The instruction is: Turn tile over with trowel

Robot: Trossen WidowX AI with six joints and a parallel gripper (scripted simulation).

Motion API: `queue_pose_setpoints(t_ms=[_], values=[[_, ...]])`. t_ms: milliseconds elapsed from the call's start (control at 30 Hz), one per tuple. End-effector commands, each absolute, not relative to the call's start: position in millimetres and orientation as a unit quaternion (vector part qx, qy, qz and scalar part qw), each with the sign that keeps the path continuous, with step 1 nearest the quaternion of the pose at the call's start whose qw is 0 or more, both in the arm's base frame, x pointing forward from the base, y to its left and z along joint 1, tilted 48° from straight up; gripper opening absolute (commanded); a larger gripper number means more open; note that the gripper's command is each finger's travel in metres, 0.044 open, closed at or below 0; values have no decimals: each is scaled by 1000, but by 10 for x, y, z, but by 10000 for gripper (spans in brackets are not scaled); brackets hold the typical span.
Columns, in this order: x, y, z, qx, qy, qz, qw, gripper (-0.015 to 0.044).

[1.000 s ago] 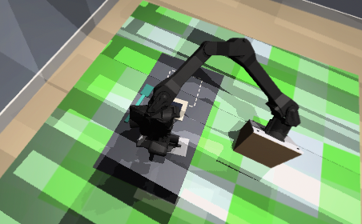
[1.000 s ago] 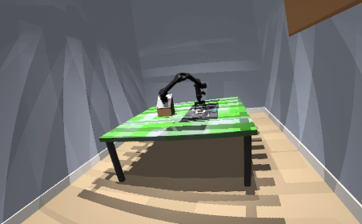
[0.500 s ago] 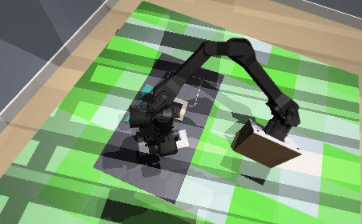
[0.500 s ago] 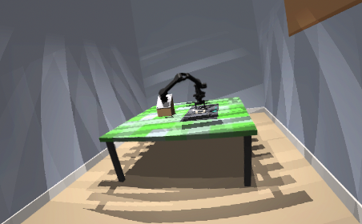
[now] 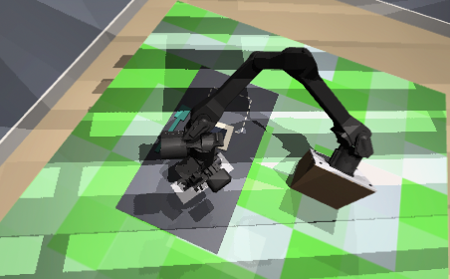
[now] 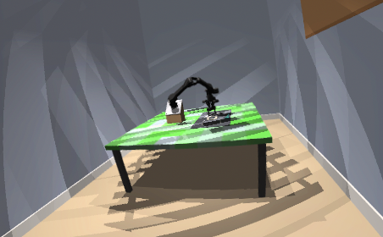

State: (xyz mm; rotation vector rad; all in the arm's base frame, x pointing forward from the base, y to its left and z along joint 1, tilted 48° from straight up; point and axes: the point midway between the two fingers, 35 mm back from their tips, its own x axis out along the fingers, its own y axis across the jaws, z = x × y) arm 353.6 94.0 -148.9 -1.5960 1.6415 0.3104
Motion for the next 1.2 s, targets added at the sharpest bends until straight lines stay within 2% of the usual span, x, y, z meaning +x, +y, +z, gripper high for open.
queue_pose_setpoints(t_ms=[0, 233, 400, 433, 1033, 1167], values=[[3527, 932, -1491, -655, 642, 161, 364, 130], [3527, 932, -1491, -656, 642, 162, 362, 130], [3527, 932, -1491, -656, 642, 162, 362, 261], [3527, 932, -1491, -656, 642, 162, 362, 270], [3527, 932, -1491, -656, 642, 162, 362, 270], [3468, 1183, -1245, -659, 641, 168, 357, 270]])
